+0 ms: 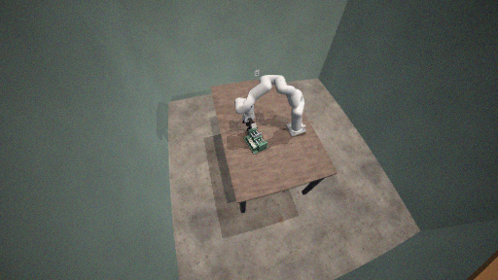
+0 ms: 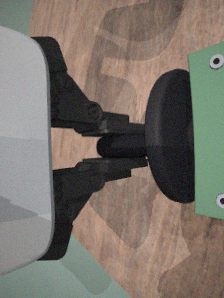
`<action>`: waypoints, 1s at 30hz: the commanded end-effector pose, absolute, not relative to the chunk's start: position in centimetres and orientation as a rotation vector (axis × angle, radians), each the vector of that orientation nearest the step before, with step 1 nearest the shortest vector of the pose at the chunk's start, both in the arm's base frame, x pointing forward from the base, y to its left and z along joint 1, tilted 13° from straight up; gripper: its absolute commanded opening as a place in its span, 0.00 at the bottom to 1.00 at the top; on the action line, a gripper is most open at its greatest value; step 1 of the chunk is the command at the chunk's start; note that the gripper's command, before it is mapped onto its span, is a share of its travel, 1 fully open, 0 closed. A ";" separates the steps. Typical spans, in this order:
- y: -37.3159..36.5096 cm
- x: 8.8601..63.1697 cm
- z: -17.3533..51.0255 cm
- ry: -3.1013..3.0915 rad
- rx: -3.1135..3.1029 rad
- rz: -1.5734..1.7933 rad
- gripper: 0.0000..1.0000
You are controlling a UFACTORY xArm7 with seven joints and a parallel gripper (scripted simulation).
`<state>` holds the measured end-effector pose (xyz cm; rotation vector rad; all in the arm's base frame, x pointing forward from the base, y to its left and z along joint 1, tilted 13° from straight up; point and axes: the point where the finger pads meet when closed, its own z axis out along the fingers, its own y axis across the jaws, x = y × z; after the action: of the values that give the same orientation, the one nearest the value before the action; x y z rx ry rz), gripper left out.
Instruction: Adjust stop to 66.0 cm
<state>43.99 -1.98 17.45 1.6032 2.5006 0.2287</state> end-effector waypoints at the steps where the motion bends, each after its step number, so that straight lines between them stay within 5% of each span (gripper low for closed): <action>1: -2.2 43.5 17.5 2.498 1.602 0.230 0.06; 30: -3.3 41.6 13.5 2.498 1.602 0.230 0.06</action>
<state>41.46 -3.33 13.97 1.6025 2.4998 0.2306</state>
